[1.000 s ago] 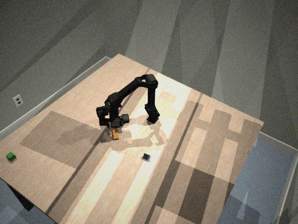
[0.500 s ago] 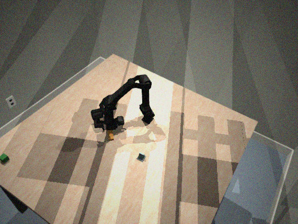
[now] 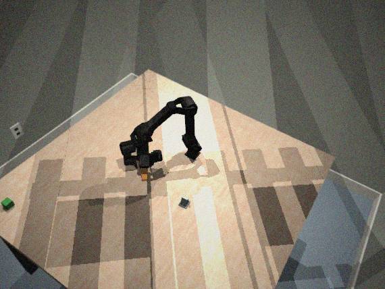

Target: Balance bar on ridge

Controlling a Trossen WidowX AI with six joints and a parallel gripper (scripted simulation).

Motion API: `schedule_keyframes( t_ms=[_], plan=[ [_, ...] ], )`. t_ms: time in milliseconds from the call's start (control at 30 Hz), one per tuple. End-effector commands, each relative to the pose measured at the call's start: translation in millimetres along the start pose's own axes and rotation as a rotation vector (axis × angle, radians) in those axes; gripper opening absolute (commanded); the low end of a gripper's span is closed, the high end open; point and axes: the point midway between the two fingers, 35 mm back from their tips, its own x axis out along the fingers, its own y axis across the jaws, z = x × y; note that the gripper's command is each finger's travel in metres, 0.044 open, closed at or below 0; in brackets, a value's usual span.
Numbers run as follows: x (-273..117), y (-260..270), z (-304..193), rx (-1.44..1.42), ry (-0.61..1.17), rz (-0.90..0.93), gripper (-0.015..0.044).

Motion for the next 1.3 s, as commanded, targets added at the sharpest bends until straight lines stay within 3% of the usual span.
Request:
schedule_keyframes(
  t_ms=[0,133,367,467,1267],
  plan=[
    [0,0,0,0.000,0.000,0.000,0.0236],
    [0,0,0,0.000,0.000,0.000,0.0131],
    [0,0,0,0.000,0.000,0.000,0.0085],
    [-4,-1,0,0.000,0.000,0.000,0.0006],
    [-64,-4,1,-0.002,-0.003,0.003,0.0000]
  ],
)
